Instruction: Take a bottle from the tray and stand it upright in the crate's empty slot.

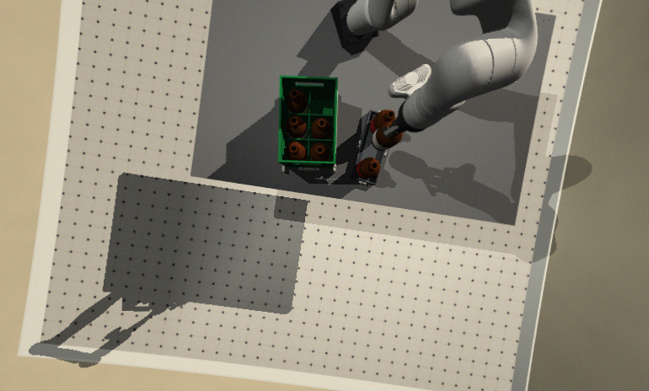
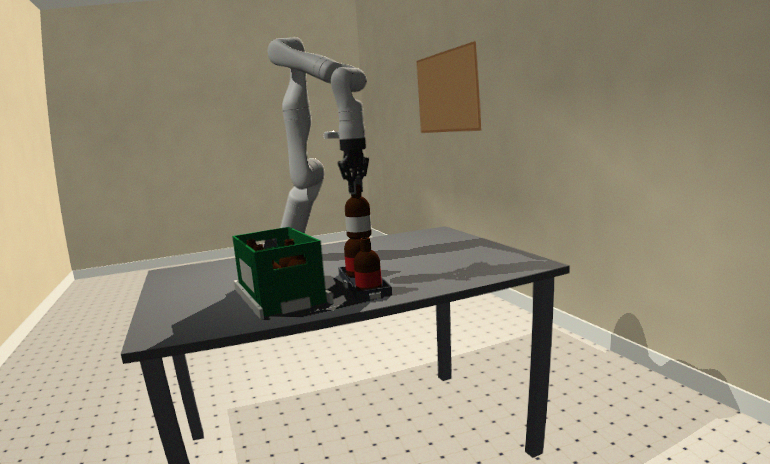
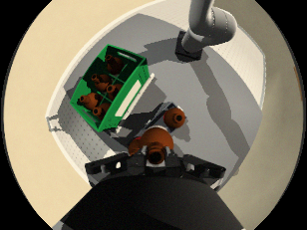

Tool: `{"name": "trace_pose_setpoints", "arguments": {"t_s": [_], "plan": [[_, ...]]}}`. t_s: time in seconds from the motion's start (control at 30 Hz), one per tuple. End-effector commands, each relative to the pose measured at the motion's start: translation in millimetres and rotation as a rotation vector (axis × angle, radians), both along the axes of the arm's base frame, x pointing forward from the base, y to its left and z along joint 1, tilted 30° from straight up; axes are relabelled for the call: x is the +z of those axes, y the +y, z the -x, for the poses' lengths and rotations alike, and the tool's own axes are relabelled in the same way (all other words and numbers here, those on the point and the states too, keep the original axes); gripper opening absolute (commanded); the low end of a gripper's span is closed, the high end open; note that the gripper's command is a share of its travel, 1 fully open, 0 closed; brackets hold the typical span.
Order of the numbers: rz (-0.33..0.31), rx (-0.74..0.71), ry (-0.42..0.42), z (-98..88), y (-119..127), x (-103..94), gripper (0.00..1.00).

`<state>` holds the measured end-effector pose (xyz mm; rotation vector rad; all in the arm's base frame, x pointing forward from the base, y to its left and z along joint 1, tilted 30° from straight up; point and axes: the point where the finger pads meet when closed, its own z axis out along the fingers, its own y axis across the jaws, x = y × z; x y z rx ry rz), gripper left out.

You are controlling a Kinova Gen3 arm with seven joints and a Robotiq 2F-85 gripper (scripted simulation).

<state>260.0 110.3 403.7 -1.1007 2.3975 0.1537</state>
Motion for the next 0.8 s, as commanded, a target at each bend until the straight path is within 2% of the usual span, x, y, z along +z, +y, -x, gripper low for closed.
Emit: {"name": "trace_pose_setpoints", "arguments": {"t_s": [0.0, 0.77], "plan": [[-0.005, -0.001, -0.005, 0.6, -1, 4.8, 0.00], [-0.005, -0.001, -0.005, 6.3, -5, 17.3, 0.00]]}}
